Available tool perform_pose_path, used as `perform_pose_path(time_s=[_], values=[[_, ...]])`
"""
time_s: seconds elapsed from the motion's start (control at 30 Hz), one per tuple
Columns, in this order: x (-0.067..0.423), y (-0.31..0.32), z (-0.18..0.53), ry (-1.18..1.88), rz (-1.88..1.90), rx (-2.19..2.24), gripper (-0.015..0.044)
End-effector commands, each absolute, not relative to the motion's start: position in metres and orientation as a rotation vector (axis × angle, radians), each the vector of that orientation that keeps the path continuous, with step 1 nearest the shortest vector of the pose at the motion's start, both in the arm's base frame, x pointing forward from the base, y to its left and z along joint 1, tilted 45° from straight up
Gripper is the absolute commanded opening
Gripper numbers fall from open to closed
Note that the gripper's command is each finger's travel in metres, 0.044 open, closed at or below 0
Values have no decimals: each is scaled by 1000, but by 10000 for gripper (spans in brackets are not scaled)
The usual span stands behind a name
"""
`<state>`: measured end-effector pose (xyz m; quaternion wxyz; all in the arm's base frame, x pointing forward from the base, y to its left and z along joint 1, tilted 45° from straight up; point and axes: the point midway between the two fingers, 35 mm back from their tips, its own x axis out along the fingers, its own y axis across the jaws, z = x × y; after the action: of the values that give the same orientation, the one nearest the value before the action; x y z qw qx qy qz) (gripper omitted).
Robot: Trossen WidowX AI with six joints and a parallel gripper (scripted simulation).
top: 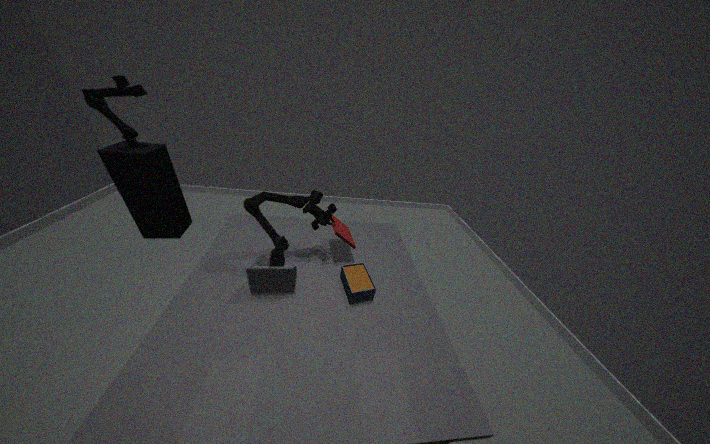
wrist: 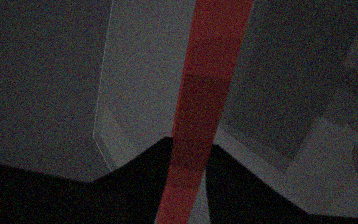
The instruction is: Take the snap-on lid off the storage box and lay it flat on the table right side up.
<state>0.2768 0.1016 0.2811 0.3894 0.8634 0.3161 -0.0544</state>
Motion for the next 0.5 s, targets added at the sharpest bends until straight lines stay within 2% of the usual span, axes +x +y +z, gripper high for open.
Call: perform_pose_path(time_s=[0.0,0.47], values=[[278,103,279,792,-140,2200,0],[279,111,271,792,-139,2201,0]])
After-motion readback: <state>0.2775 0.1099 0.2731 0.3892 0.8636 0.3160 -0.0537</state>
